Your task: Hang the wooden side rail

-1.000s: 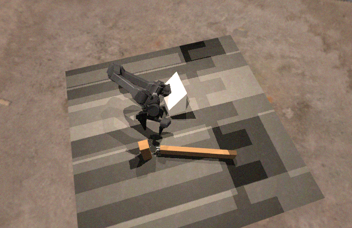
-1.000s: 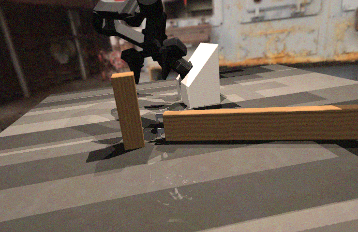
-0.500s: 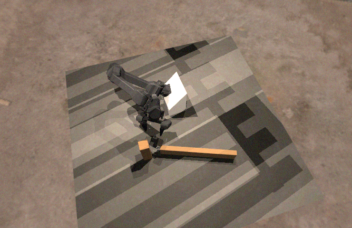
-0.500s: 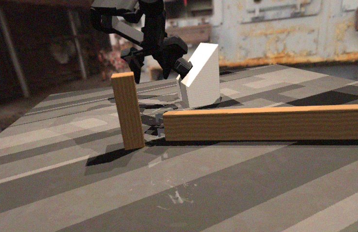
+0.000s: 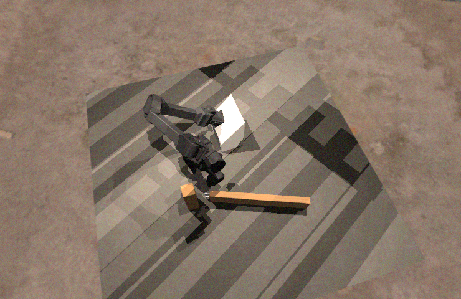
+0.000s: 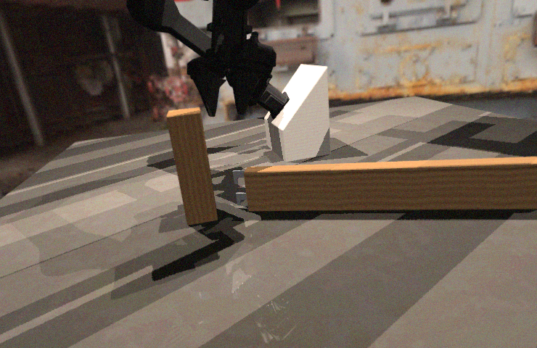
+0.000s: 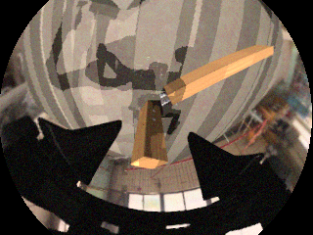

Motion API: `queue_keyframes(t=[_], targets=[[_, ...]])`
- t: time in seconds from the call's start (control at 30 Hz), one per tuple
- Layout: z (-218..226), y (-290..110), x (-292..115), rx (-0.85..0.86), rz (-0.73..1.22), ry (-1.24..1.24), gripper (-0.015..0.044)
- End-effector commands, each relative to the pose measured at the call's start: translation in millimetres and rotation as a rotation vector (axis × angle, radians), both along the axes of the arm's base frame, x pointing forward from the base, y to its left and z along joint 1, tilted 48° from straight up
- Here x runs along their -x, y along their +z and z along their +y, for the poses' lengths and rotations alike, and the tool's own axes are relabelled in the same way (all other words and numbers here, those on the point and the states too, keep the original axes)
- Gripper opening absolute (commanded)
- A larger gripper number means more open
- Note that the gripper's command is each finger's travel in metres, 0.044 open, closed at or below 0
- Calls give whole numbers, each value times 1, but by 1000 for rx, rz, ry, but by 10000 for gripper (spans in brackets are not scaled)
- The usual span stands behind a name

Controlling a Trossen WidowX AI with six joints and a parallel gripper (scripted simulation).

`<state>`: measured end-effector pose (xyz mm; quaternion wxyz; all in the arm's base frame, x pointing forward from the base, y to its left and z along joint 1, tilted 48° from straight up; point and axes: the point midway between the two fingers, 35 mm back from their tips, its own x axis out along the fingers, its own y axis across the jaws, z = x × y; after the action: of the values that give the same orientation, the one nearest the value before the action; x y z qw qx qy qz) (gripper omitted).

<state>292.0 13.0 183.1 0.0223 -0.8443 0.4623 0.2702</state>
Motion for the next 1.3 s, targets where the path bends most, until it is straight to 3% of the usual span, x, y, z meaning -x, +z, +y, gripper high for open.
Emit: queue_keyframes(t=[0.0,0.77,1.07,1.27], targets=[[6,4,-9,-35,-52,-129,440],[7,3,-10,-44,-59,-137,440],[52,-62,-59,-397,-400,-578,440],[59,-75,-67,-435,-456,-659,440]])
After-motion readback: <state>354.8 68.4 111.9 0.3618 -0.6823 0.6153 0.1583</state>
